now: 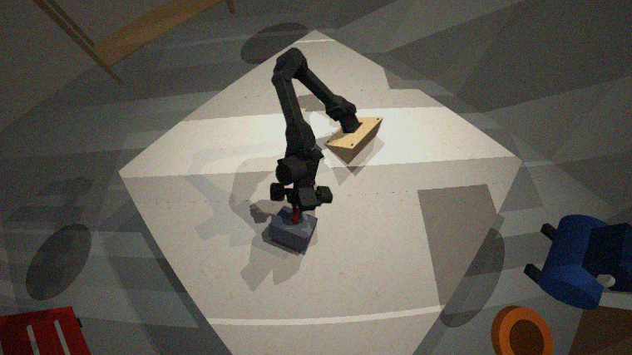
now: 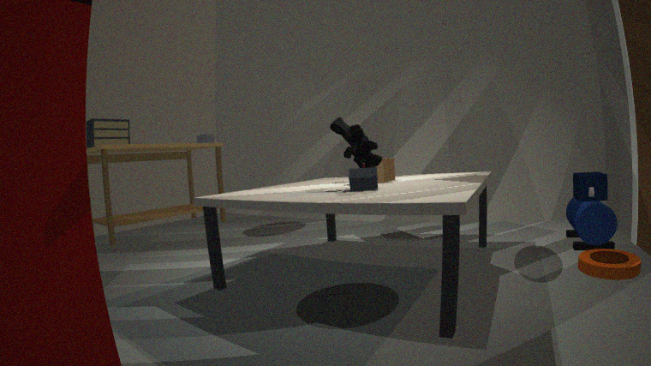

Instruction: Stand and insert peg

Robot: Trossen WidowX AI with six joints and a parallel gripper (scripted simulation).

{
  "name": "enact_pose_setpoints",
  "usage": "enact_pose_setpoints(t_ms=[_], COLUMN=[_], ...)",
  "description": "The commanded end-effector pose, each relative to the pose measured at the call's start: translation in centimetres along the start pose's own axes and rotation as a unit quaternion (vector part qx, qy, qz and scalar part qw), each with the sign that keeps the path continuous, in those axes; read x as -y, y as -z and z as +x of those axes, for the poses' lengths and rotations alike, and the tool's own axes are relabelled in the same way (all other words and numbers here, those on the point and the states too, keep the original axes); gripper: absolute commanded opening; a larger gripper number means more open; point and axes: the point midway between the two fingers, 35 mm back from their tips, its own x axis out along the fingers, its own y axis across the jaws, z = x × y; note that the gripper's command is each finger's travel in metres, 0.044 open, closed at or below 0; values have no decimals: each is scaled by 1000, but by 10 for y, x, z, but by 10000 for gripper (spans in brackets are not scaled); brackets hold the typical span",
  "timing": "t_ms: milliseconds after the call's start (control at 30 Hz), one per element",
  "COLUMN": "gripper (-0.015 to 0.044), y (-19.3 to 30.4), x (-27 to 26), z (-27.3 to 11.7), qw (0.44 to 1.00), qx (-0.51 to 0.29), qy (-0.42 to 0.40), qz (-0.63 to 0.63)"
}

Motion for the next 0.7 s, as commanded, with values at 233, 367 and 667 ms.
enact_pose_setpoints(t_ms=[233,367,667], gripper=[0,0,0], y=[-1,-1,-1], x=[0,0,0], z=[8,11,15], qw=[1000,1000,1000], qx=[2,2,2], qy=[-1,-1,-1], qz=[-1,-1,-1])
